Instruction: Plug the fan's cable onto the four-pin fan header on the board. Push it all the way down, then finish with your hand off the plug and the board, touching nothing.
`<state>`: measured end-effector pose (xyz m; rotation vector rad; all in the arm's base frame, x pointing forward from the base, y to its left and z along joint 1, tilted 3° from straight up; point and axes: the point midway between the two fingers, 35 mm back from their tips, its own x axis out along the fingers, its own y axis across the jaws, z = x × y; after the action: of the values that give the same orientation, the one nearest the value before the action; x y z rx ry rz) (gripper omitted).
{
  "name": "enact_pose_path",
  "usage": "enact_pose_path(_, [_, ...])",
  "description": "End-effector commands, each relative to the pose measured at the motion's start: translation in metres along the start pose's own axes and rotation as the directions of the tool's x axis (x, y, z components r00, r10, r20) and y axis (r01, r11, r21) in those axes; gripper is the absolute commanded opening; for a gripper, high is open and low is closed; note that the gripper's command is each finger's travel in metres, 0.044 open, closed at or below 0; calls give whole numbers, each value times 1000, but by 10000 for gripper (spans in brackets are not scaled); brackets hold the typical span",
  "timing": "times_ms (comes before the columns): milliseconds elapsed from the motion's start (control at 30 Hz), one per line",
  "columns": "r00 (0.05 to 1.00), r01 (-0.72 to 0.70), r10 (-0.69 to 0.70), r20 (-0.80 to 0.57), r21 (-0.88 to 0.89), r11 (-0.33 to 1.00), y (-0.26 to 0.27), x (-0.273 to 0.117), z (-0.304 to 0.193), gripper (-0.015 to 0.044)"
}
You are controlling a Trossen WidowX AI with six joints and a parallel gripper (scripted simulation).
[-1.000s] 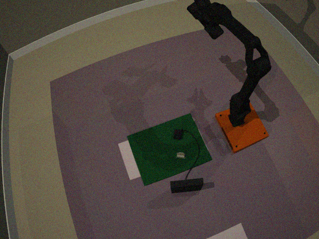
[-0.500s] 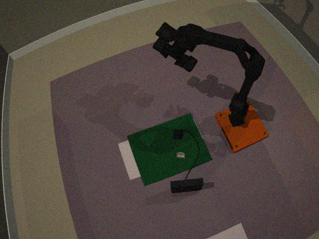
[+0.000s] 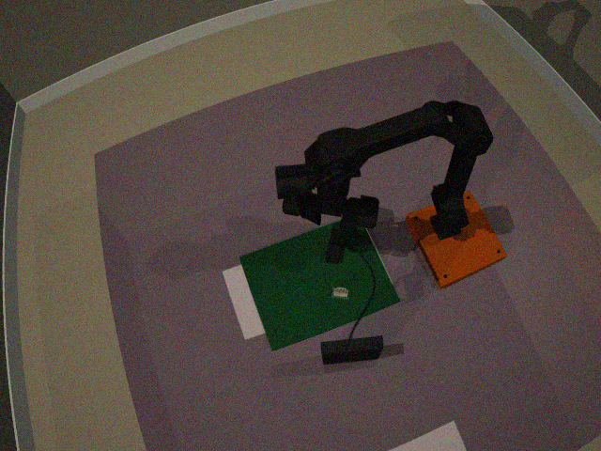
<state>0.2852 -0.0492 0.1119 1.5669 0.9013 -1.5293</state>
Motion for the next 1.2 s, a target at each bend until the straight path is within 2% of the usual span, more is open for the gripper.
enact_pose_path(0, [998,57,-57,-1,-15,998,-16,8,-16,210])
enact_pose_path(133, [998,57,-57,-1,-15,998,-16,16,-16,210])
enact_pose_path(300, [998,57,-57,-1,-15,998,-19,55,-16,210])
enact_pose_path(1167, [998,57,-57,-1,-15,998,-21,90,-16,210])
